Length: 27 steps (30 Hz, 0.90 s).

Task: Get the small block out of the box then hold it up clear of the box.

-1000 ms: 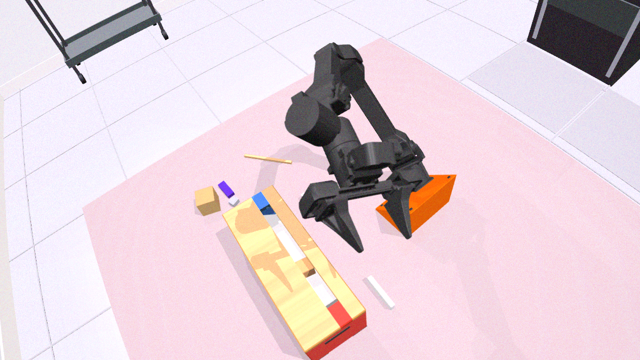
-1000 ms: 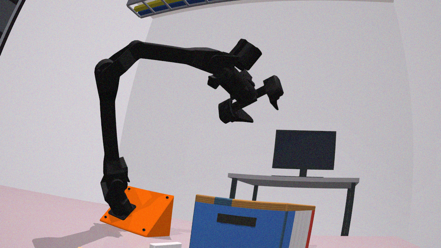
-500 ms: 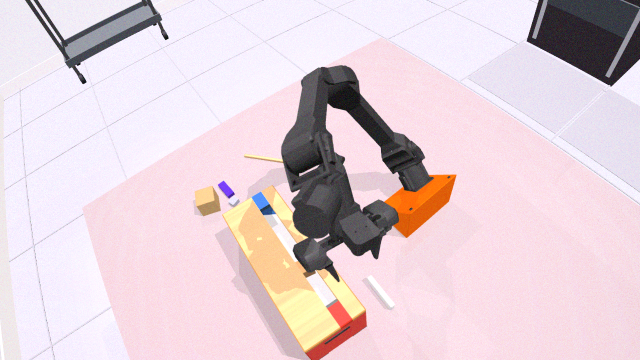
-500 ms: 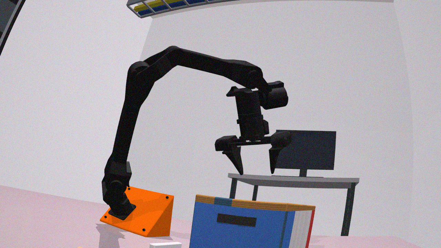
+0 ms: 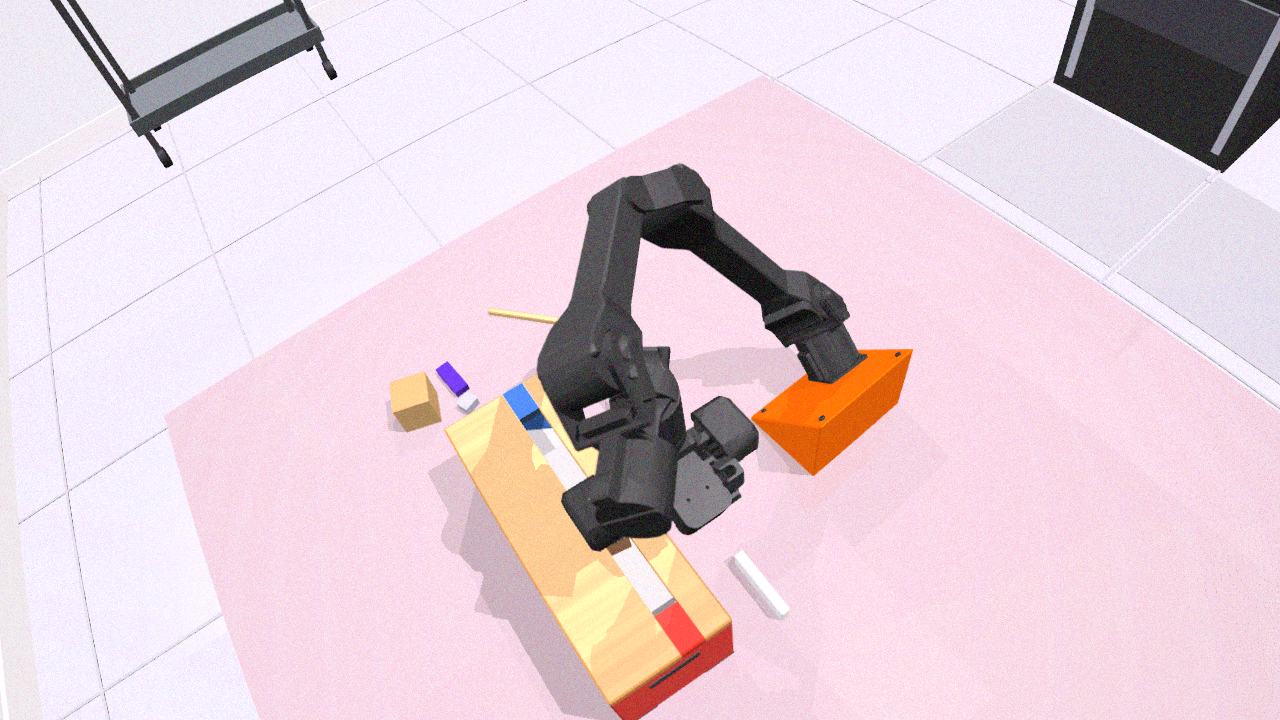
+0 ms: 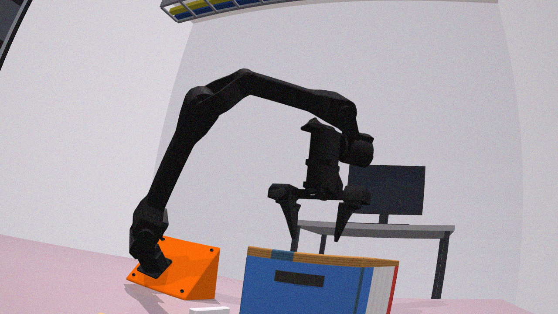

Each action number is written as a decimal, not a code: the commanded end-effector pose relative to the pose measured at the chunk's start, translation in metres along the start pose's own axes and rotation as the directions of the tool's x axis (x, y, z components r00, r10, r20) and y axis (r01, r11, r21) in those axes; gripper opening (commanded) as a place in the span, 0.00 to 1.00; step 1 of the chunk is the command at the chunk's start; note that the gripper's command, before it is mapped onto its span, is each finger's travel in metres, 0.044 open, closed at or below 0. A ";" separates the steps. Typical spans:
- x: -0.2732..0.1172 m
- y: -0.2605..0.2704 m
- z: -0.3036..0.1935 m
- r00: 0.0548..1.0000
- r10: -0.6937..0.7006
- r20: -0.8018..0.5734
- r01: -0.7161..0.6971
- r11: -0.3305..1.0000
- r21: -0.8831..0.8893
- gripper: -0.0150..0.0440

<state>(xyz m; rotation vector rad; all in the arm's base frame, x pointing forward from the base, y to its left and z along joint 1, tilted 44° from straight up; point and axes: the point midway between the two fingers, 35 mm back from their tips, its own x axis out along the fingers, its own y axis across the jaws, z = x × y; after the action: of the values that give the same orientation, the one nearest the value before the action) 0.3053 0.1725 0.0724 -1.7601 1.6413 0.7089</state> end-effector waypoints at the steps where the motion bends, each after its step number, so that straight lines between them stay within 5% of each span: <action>1: 0.004 -0.003 -0.001 1.000 -0.002 -0.005 0.002 1.000 0.005 0.93; 27: 0.046 -0.009 -0.007 1.000 0.000 -0.009 0.000 1.000 0.000 0.93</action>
<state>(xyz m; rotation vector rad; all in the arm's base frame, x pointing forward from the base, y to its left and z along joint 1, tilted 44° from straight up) 0.3180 0.1440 0.0476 -1.7599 1.6371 0.6996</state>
